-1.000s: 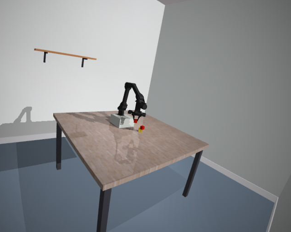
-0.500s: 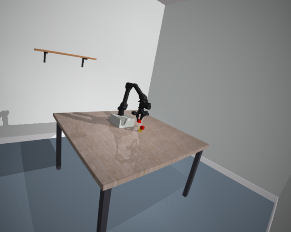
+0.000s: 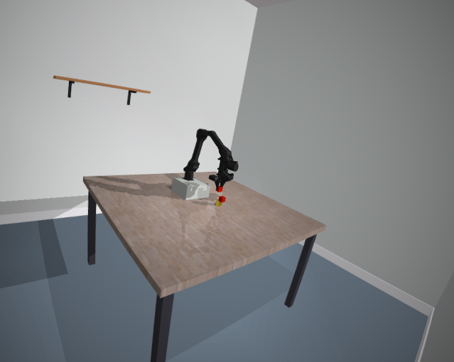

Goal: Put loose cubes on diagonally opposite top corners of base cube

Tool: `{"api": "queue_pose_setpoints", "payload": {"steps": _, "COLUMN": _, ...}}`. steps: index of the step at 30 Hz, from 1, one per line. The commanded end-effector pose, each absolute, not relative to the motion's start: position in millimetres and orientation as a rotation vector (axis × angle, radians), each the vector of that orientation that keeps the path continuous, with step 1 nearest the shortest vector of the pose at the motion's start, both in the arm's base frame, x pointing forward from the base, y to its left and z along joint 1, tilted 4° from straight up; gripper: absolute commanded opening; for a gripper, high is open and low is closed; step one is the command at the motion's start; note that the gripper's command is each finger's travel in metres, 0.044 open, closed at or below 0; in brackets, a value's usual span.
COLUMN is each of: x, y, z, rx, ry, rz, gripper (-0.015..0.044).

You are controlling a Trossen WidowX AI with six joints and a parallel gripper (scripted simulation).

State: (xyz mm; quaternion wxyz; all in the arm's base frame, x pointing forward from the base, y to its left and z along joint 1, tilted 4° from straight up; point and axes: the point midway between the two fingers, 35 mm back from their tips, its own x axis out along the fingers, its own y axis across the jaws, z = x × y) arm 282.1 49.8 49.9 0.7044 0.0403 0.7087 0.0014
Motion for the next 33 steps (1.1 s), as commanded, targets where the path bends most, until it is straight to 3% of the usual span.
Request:
{"api": "queue_pose_setpoints", "payload": {"steps": 1, "x": 280.6, "y": 50.9, "z": 39.8, "rx": 0.082, "ry": 1.581, "rz": 0.013, "gripper": 0.0105}}
{"api": "queue_pose_setpoints", "payload": {"steps": 33, "x": 279.8, "y": 53.6, "z": -5.7, "rx": 0.083, "ry": 1.581, "rz": 0.013, "gripper": 0.0105}}
